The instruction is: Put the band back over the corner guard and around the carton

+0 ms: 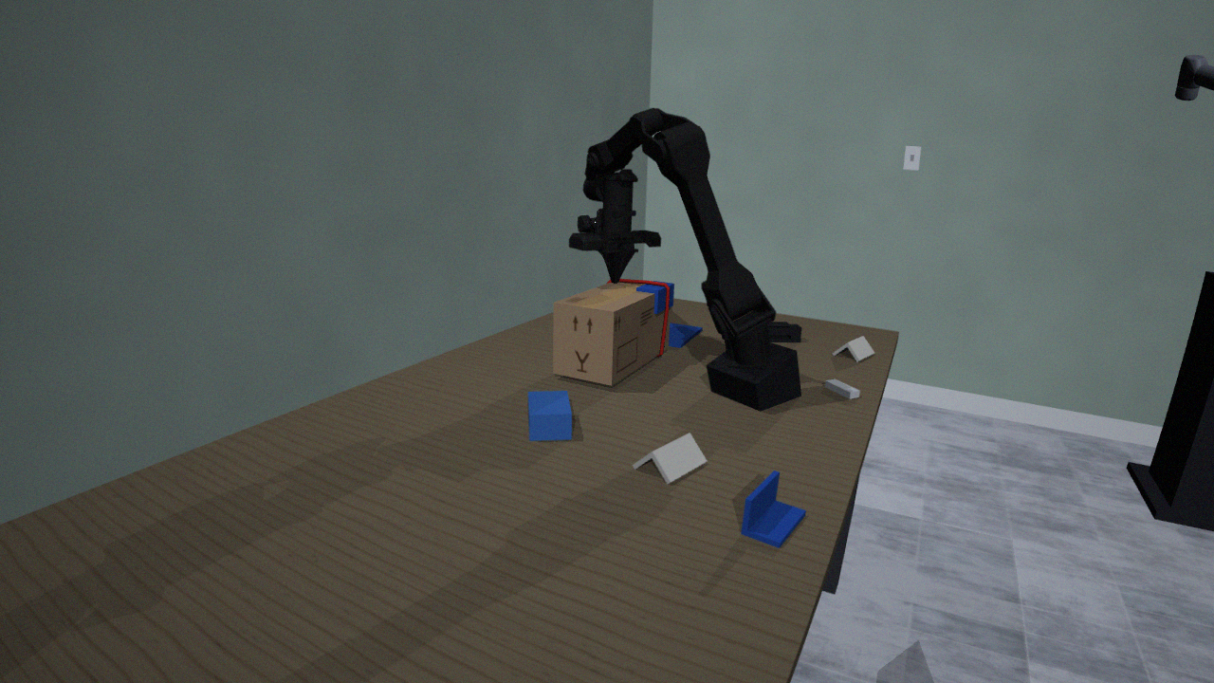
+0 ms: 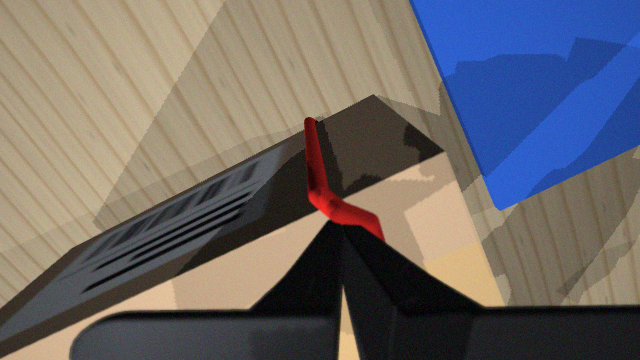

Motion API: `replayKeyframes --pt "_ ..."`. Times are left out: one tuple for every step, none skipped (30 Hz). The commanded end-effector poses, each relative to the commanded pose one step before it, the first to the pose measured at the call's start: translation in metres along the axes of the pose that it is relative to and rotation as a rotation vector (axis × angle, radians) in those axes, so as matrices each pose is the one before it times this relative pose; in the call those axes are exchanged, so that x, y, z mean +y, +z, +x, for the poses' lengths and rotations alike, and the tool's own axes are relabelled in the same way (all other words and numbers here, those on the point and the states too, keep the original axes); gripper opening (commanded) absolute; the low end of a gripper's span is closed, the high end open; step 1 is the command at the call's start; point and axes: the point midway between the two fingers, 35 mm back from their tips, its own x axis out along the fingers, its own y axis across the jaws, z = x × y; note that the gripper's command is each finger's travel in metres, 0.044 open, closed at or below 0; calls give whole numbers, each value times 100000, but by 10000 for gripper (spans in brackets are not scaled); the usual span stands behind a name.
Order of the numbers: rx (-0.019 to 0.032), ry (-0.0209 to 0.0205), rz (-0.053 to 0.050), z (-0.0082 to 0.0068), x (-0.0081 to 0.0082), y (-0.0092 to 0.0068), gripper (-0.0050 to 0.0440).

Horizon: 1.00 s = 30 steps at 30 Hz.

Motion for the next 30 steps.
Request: replayKeyframes --pt "-243 -1109 126 75 -442 174 0" --pt "0 0 0 0 0 0 0" --pt "0 0 0 0 0 0 0" --pt "0 0 0 0 0 0 0" --pt "0 0 0 0 0 0 0" --pt "0 0 0 0 0 0 0" --pt "0 0 0 0 0 0 0" --pt "0 0 0 0 0 0 0" --pt "0 0 0 0 0 0 0" --pt "0 0 0 0 0 0 0" --pt "0 0 0 0 0 0 0" --pt "0 0 0 0 0 0 0" --pt "0 0 0 0 0 0 0" --pt "0 0 0 0 0 0 0" --pt "0 0 0 0 0 0 0" --pt "0 0 0 0 0 0 0" --pt "0 0 0 0 0 0 0" --pt "0 0 0 0 0 0 0" --pt "0 0 0 0 0 0 0" --pt "0 0 0 0 0 0 0" --pt "238 1106 -122 -74 472 -189 0" --pt "0 0 0 20 104 -56 0" --pt "0 1 0 31 156 -85 0" --pt "0 1 0 21 103 -57 0" --pt "0 0 0 7 34 -19 0" --pt "0 0 0 0 0 0 0" --pt "0 0 0 0 0 0 0" --pt "0 0 0 0 0 0 0" --pt "0 0 0 0 0 0 0" --pt "0 0 0 0 0 0 0"
